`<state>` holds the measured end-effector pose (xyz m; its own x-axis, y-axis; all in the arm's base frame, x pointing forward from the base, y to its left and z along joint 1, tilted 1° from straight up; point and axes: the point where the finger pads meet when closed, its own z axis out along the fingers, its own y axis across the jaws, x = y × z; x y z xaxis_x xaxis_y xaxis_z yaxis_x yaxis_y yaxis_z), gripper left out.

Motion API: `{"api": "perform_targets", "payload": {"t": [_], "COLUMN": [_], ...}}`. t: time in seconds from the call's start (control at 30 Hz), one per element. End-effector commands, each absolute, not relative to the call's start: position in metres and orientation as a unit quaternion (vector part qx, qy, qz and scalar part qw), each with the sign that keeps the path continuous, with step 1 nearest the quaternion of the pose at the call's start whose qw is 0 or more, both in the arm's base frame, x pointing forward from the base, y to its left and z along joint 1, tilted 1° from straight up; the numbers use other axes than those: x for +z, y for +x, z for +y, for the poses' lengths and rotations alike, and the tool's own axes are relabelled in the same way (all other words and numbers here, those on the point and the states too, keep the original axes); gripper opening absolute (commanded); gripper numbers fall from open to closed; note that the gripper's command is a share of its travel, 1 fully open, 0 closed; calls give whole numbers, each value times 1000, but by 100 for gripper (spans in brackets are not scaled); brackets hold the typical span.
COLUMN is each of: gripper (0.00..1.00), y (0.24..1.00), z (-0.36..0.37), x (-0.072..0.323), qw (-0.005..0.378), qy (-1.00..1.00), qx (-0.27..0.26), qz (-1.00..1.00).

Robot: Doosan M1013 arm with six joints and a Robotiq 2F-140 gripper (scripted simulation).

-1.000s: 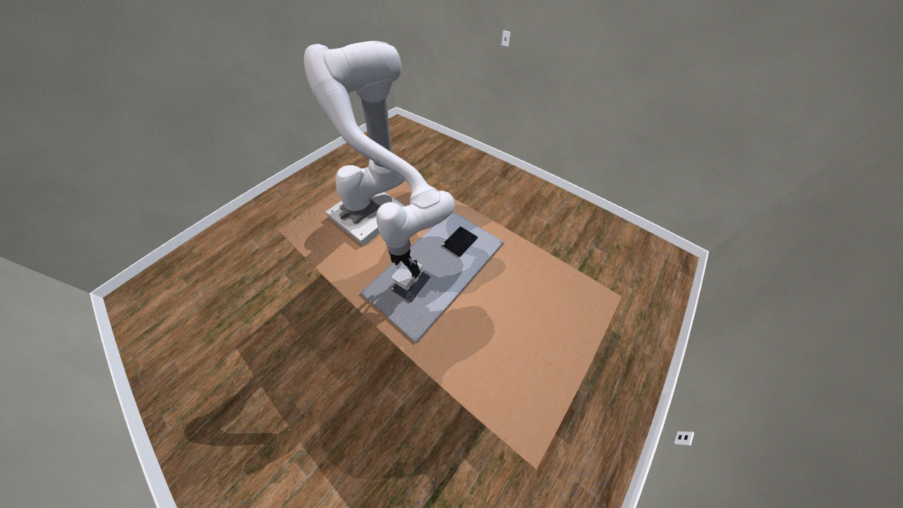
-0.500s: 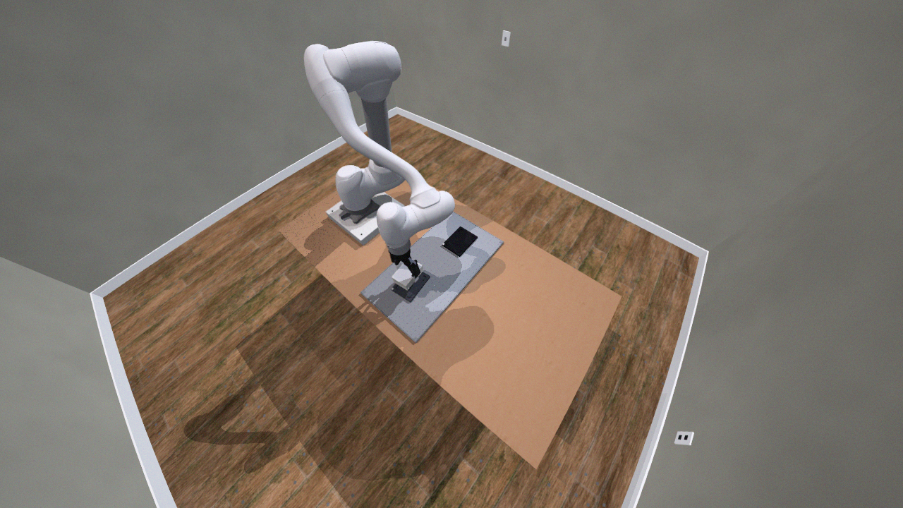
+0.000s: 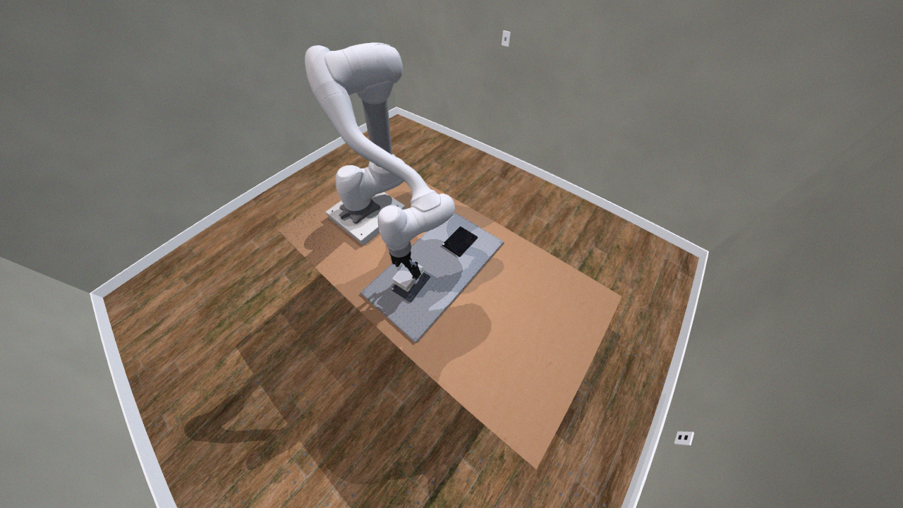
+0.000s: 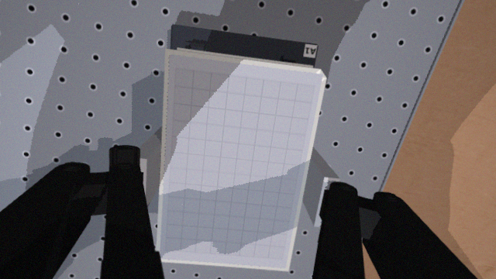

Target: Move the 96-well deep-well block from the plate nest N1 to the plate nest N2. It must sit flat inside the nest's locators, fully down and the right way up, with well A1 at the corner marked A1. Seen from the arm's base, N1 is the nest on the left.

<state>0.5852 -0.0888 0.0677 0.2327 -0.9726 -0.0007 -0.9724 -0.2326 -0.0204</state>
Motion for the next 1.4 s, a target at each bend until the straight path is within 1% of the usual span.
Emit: {"api": "perform_targets", "payload": {"t": [0.0,0.9,1.37], "gripper": [0,0,0], "y": [585,586,586], "z": [-89,-88,-88], "x": [64,25,25], "qw": [8,8,8], "qy": [-785,-785,-785], "qx": [-6,-6,-6], "qz": [619,619,619]}}
